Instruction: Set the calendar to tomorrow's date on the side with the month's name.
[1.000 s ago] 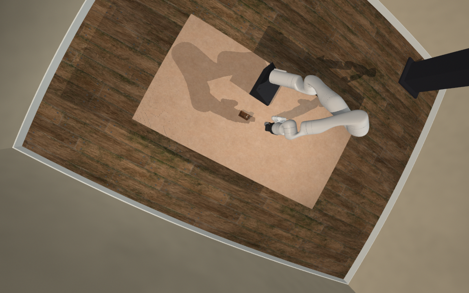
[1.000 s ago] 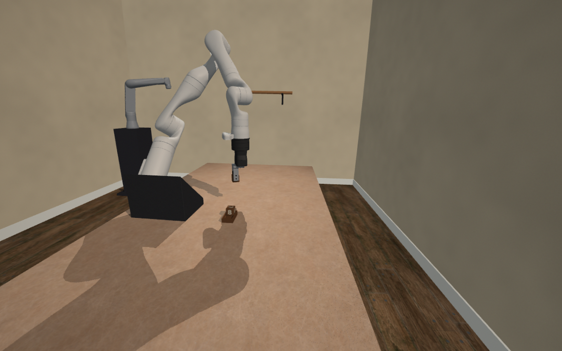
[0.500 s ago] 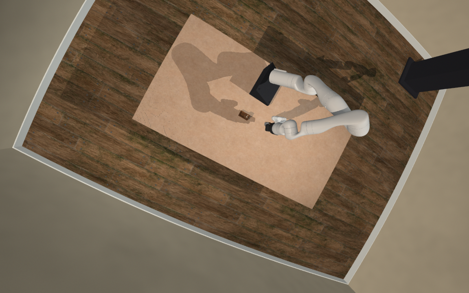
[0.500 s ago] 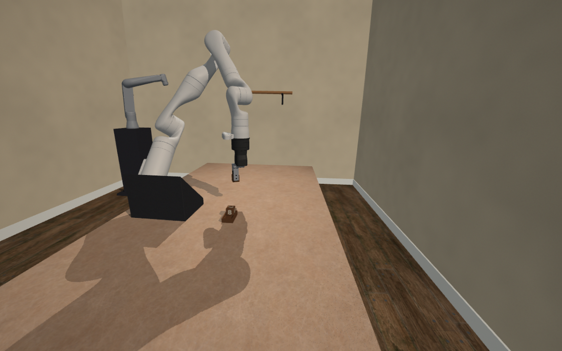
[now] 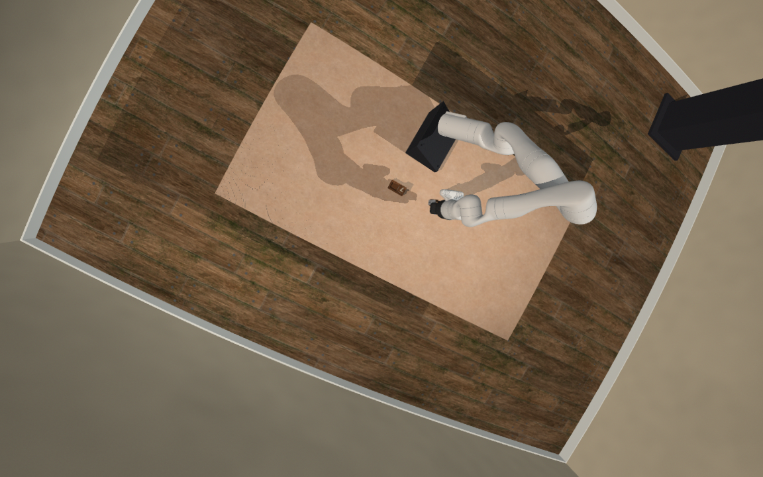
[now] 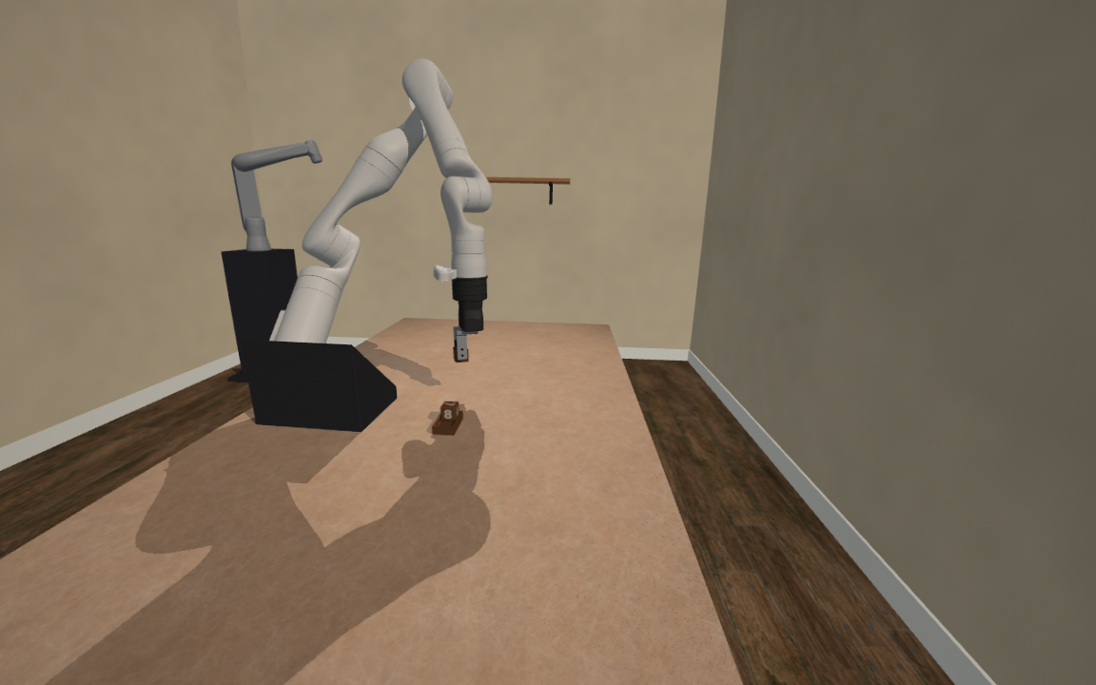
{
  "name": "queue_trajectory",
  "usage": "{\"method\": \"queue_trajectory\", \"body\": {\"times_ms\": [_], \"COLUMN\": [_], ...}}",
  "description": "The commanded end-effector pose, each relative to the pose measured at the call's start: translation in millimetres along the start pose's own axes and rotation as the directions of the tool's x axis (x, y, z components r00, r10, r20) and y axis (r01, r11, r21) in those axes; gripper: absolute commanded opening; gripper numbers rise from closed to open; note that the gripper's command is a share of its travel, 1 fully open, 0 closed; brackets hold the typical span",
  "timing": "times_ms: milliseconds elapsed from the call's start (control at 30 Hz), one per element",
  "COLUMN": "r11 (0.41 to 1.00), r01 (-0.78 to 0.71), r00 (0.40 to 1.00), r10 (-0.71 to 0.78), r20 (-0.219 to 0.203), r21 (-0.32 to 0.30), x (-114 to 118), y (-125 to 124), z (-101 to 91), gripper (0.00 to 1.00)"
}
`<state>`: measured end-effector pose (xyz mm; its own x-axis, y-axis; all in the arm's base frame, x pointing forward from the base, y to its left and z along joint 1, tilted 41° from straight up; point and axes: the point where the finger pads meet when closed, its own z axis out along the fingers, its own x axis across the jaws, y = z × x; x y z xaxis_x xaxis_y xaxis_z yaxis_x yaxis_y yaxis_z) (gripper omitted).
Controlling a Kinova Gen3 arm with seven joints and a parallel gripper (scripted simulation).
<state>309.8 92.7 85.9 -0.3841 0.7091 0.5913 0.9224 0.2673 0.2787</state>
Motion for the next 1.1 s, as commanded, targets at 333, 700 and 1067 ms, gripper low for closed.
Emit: {"method": "queue_trajectory", "body": {"times_ms": [333, 700, 1067], "r11": [1.0, 1.0, 1.0], "r01": [-0.002, -0.002, -0.002], "r00": [1.0, 1.0, 1.0], "r10": [0.002, 0.002, 0.002], "r20": [-0.009, -0.009, -0.009], "r21": [0.007, 0.007, 0.007], "x": [3, 3, 3], "y": [-3, -3, -3], "z": [56.4, 78.8, 80.4], "gripper": [0.57, 0.57, 0.57]}}
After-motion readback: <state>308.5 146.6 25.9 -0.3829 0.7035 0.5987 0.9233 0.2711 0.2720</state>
